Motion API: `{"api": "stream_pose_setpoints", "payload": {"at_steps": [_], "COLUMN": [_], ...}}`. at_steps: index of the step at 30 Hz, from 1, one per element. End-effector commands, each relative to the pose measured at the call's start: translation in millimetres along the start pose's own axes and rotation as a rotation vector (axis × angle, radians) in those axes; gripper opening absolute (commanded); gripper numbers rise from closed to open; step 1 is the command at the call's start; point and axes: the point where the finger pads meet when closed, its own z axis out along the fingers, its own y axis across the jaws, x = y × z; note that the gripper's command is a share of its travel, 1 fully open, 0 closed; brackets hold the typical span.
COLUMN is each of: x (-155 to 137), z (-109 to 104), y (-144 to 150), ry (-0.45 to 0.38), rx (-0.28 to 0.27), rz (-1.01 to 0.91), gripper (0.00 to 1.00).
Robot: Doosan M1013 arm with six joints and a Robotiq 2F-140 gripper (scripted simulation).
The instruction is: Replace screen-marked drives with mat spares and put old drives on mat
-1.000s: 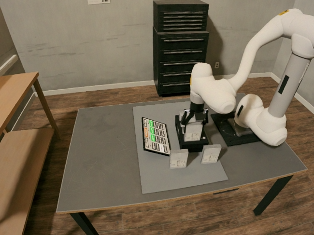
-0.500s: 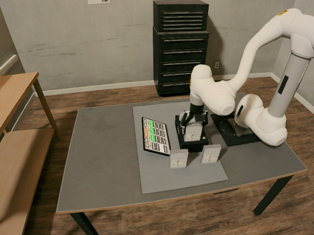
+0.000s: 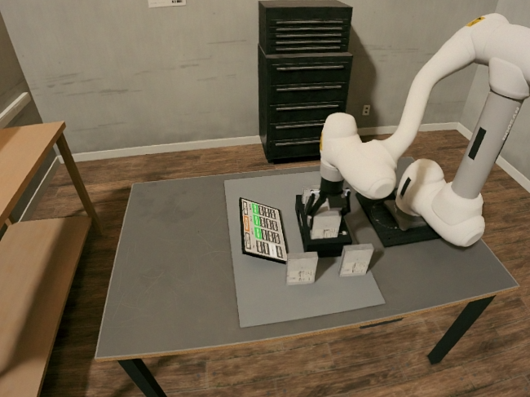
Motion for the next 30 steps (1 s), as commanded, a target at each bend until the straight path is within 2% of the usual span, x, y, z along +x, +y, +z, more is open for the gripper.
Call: {"api": "stream_pose_setpoints", "payload": {"at_steps": [1, 30], "x": [0, 0], "z": [2, 25], "y": [0, 0], "ry": [0.001, 0.001], "rx": [-0.001, -0.001], "rz": [0.0, 0.0], "gripper": [0.1, 0.1]}}
